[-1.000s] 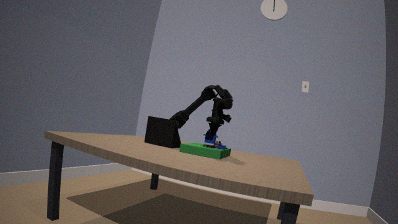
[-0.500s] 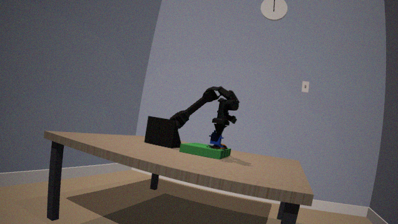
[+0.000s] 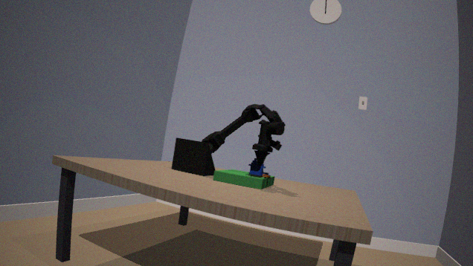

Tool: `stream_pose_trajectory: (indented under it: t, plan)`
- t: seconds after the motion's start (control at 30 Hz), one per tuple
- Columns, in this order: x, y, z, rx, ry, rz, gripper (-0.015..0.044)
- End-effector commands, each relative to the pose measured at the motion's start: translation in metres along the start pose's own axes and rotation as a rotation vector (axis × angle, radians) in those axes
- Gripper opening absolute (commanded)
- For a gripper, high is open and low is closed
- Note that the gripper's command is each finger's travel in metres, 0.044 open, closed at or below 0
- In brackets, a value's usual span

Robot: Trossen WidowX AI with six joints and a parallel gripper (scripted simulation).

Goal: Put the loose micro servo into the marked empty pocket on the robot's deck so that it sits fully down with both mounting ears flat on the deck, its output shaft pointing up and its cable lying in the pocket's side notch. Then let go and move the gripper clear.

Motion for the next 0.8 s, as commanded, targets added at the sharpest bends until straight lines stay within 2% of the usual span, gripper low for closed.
stream_pose_trajectory:
  t: [0.0,0.77]
  plan:
    - [-0.001,0.0,0.0,-0.007,0.002,0.008,0.0]
    - [-0.001,0.0,0.017,-0.007,0.003,0.008,0.0]
Point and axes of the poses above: the point midway between the two fingers, 35 mm back from their tips, its own z axis out along the fingers, its own x axis across the jaws, y = z × x, the point moved 10 cm from there along -z, back along the fingers, and after that the axes turned 6 degrees about z, right-handed, at the moved point
